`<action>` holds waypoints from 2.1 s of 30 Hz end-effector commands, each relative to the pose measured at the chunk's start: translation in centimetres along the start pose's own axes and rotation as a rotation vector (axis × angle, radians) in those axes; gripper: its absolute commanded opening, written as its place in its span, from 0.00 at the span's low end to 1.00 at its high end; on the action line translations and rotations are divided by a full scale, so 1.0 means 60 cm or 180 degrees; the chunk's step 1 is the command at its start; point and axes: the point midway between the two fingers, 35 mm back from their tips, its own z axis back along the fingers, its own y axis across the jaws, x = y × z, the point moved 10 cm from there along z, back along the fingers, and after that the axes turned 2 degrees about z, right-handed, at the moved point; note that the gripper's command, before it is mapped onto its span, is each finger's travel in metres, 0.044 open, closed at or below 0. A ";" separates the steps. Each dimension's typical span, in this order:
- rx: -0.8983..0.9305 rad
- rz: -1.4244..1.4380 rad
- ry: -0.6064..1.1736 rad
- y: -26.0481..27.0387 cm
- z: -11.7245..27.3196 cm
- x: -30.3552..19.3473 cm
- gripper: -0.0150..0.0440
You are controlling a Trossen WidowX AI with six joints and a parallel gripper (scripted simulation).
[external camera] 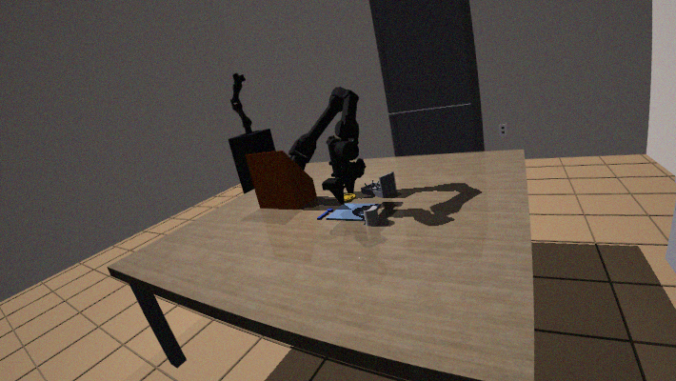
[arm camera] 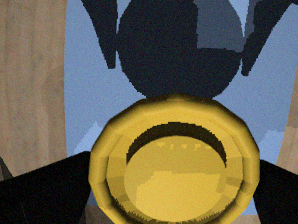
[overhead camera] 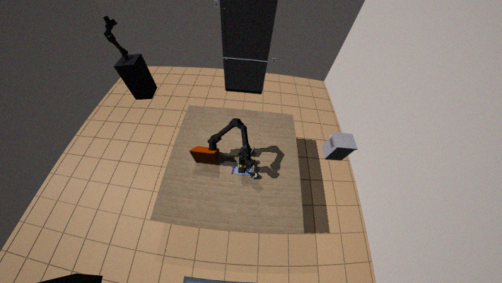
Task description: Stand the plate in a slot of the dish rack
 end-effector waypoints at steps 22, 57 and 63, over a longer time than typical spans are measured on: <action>-0.0013 0.0039 -0.0011 -0.011 0.221 0.008 0.25; -0.0021 -0.3311 -0.0021 0.205 0.245 0.009 0.25; -0.0014 -0.3968 -0.0019 0.244 0.243 0.000 0.25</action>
